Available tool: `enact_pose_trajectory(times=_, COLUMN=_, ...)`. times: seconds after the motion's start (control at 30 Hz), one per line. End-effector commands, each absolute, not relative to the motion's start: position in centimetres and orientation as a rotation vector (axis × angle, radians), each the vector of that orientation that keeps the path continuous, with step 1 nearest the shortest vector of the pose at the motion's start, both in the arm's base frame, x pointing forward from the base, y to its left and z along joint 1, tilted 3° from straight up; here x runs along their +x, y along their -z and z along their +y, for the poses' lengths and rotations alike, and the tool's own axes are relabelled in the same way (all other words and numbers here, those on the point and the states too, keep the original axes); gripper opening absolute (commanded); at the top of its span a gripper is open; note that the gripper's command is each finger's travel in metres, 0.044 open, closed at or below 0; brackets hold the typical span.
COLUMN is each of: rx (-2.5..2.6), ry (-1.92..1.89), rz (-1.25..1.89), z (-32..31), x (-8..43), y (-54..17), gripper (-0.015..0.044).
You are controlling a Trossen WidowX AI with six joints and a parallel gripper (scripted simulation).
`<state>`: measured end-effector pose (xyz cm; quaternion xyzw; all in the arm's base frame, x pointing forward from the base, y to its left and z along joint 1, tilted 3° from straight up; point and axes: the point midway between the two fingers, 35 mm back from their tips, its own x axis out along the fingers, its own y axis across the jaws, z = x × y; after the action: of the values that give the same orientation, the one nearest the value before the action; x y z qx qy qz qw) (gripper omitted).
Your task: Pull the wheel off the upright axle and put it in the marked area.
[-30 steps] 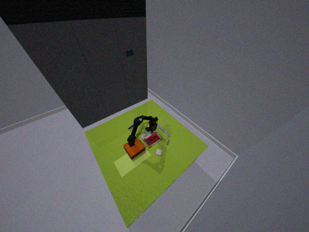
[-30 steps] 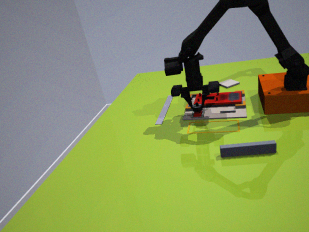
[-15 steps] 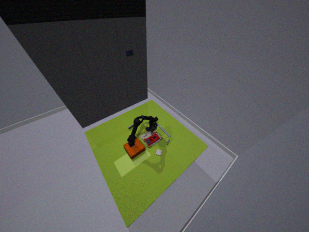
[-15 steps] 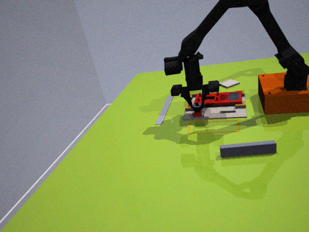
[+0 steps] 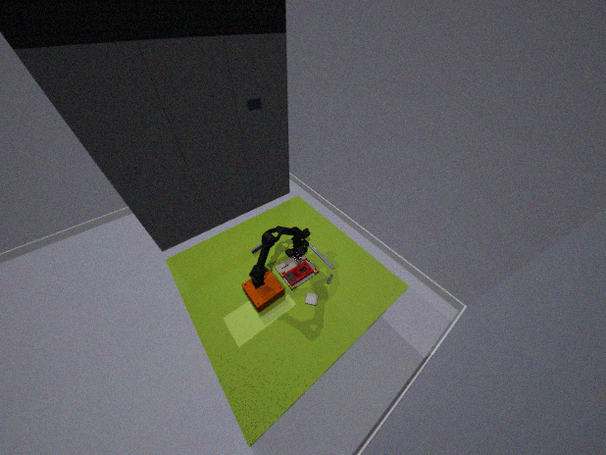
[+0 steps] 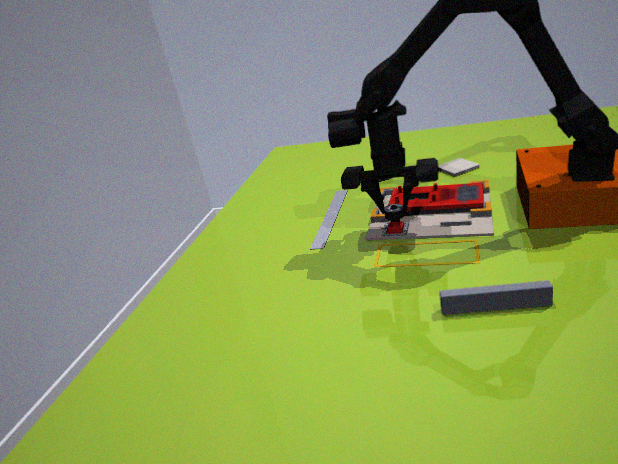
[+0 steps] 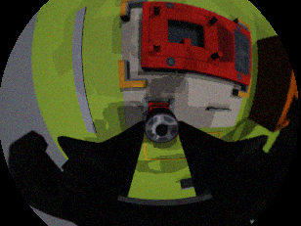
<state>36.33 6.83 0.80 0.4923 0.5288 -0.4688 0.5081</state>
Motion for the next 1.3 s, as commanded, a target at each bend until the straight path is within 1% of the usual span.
enact_pose_trajectory(times=0.0, rx=1.186, ry=1.128, rz=1.276, z=6.8, x=36.3, y=-1.1, gripper=0.0)
enact_pose_trajectory(times=1.27, rx=1.189, ry=1.125, rz=1.275, z=6.8, x=36.3, y=-2.4, gripper=0.0)
